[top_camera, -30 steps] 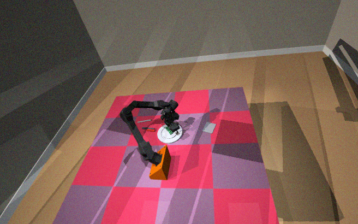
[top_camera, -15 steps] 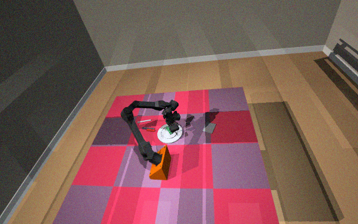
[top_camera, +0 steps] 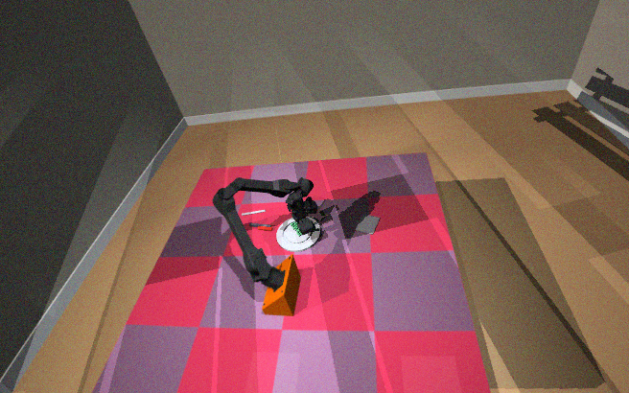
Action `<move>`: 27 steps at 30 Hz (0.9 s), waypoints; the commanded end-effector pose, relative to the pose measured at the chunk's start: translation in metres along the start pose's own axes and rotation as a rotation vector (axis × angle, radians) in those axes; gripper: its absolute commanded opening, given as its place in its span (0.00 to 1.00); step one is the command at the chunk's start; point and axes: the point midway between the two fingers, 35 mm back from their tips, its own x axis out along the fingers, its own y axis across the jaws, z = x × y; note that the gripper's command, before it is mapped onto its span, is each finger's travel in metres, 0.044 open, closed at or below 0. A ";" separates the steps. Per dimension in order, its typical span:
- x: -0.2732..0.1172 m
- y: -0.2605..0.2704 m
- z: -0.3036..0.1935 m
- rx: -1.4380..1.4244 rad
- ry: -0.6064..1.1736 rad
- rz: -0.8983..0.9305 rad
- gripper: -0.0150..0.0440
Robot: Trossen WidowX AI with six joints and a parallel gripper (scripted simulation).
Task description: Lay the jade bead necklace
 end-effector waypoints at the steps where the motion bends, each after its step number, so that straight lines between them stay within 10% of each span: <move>1: 0.007 -0.002 -0.001 0.008 0.007 0.001 0.46; 8: 0.014 -0.002 -0.002 0.010 0.009 0.000 0.46; 13: 0.012 -0.001 -0.001 0.004 0.005 -0.002 0.25; 27: 0.012 -0.001 -0.001 0.004 0.005 -0.002 0.25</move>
